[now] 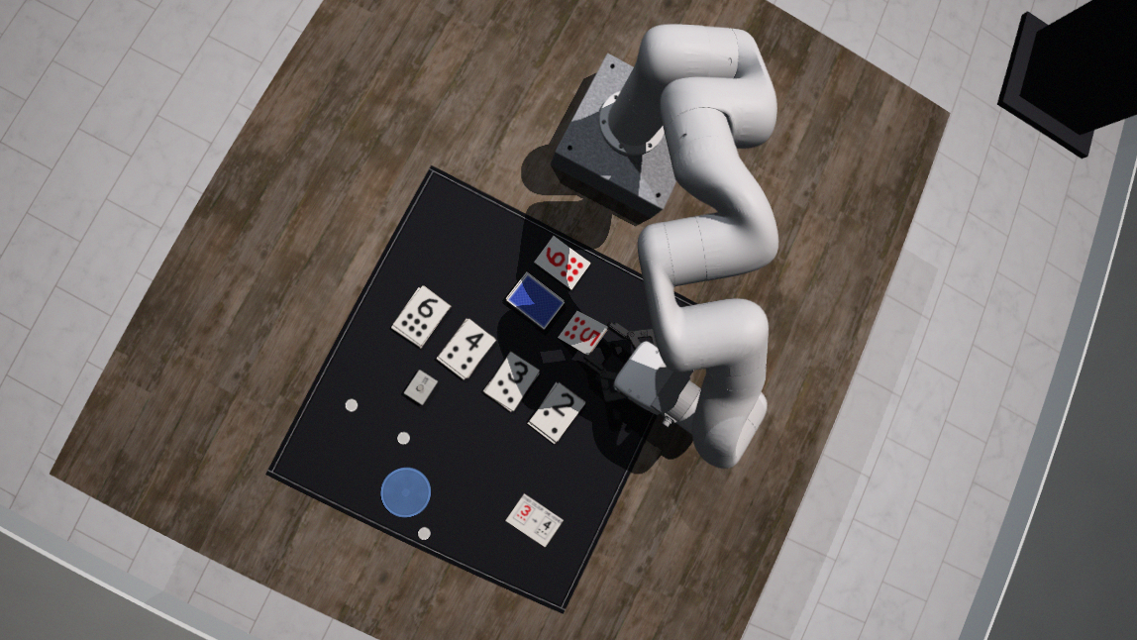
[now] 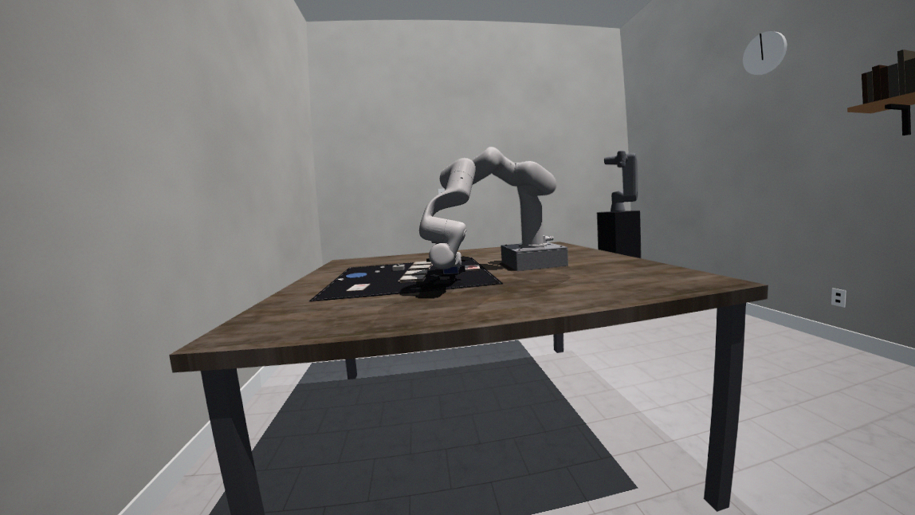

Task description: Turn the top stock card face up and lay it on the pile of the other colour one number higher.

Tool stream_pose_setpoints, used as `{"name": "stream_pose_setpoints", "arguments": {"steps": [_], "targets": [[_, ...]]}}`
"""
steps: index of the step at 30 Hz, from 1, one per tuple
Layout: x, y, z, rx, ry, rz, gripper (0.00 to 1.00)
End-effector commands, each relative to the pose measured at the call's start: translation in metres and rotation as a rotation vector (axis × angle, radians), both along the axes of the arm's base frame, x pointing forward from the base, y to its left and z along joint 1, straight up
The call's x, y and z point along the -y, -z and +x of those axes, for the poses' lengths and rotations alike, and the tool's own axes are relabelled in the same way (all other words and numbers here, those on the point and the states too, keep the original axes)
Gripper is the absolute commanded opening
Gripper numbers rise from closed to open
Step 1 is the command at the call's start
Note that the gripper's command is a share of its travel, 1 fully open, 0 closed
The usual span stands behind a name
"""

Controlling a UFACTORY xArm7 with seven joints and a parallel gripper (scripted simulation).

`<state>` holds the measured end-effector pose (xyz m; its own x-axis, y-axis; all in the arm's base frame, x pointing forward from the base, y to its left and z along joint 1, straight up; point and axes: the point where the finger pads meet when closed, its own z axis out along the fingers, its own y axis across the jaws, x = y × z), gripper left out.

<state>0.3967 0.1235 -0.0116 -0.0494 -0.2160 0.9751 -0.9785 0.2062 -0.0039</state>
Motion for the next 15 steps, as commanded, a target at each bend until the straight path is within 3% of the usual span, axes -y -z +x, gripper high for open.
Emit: {"name": "stream_pose_setpoints", "arguments": {"steps": [1, 15], "targets": [[-0.0008, -0.0013, 0.0011, 0.005, 0.000, 0.010, 0.74], [-0.0023, -0.0013, 0.0014, 0.025, 0.001, 0.105, 0.74]]}}
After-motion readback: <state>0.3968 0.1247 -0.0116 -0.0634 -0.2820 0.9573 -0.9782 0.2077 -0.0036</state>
